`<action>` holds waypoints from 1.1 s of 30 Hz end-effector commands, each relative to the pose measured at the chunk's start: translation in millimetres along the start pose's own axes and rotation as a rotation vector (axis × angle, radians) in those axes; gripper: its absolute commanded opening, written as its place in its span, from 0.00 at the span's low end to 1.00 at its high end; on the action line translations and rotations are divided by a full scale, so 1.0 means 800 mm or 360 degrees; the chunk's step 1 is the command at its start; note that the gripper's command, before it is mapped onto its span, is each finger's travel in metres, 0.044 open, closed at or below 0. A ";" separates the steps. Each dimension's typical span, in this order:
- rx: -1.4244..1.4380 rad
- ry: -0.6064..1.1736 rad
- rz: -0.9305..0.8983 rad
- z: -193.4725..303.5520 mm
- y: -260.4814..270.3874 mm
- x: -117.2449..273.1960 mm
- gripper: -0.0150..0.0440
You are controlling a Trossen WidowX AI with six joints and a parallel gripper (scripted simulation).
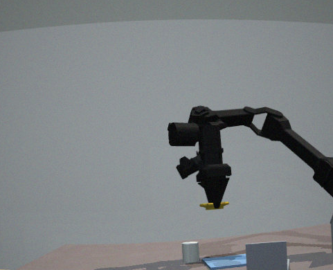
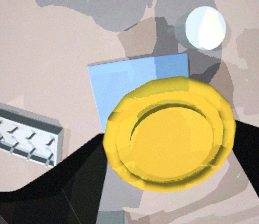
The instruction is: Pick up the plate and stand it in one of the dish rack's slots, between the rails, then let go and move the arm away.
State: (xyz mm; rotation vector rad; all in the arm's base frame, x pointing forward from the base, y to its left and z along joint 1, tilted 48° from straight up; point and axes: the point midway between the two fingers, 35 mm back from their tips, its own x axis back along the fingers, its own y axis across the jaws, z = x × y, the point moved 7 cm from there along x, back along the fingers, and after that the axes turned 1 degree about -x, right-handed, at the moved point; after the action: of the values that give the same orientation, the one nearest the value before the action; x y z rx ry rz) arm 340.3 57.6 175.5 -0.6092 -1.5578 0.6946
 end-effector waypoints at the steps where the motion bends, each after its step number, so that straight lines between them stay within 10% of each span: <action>1: 0.0001 0.0000 0.0001 -0.002 0.002 0.018 0.25; 33: 0.1185 -0.0004 -0.0007 0.029 0.052 0.054 0.25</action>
State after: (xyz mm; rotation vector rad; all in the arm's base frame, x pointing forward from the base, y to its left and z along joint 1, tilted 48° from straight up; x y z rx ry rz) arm 316.8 111.6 178.5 -0.1139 -1.2304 1.1348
